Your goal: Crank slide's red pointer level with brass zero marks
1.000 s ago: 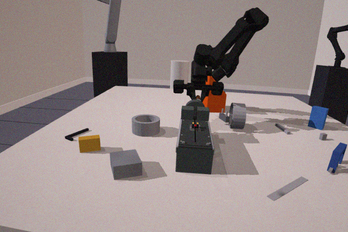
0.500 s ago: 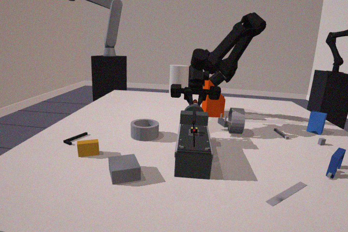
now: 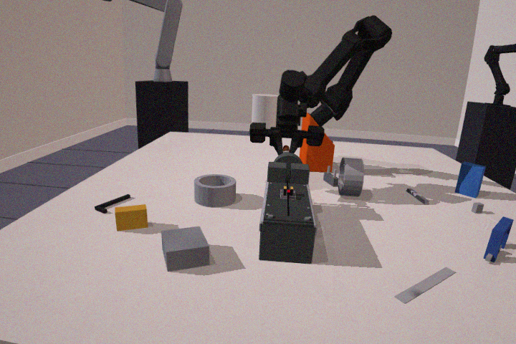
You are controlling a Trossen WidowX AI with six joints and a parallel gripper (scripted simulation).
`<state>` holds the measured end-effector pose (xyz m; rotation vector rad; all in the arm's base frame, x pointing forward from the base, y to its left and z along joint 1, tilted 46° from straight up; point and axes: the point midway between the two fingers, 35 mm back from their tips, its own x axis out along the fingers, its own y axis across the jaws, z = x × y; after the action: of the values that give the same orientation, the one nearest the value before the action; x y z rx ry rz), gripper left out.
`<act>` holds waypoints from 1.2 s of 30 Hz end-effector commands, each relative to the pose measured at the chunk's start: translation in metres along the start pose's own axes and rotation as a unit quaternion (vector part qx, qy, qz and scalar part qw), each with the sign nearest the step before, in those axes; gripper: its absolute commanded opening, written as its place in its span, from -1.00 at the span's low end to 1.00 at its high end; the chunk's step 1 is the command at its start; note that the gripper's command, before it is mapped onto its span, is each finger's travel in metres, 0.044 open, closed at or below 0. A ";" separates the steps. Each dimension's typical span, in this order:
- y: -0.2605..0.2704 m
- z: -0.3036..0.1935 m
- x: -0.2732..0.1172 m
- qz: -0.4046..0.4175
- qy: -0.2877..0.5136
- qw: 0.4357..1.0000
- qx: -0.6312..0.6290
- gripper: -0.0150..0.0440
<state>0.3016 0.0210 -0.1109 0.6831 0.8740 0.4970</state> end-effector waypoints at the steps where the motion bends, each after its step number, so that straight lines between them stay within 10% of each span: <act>1: -0.009 -0.001 0.001 -0.008 -0.001 1.000 0.003 -0.49; 36: -0.025 -0.025 0.025 -0.008 -0.001 1.000 0.004 -0.49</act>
<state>0.2989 0.0234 -0.1467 0.6811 0.8655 0.4832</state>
